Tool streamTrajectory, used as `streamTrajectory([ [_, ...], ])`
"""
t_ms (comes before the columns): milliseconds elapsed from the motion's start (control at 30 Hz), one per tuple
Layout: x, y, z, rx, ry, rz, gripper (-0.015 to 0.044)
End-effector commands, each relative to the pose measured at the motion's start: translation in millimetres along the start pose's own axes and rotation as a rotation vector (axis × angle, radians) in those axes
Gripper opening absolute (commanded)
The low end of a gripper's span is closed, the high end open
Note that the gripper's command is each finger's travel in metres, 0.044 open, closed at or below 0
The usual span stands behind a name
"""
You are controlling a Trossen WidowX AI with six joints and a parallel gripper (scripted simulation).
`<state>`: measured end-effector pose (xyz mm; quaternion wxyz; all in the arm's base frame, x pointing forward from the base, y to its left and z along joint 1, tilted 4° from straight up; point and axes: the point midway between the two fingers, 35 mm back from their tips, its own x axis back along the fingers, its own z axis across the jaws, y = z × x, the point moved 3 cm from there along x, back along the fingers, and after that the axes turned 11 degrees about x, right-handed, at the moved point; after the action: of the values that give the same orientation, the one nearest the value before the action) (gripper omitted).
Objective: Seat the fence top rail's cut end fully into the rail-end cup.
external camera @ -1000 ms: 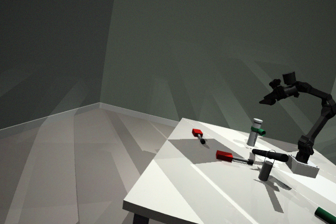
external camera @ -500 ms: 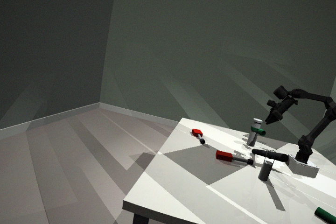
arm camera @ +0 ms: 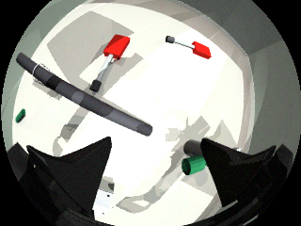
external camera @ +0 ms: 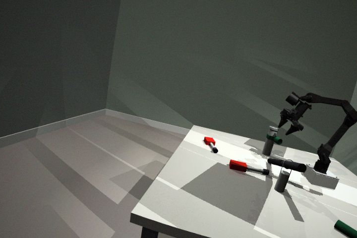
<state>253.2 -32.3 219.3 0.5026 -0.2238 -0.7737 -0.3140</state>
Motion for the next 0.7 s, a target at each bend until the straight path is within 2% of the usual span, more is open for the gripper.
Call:
streamTrajectory([
  [0, -3, -27, -29, 0.437, 0.081, -0.020, 0.0440],
  [200, -4, -58, -53, 0.823, 0.116, -0.094, 0.0440],
  [667, 3, -123, -86, 1.327, 0.037, -0.248, 0.0440],
])
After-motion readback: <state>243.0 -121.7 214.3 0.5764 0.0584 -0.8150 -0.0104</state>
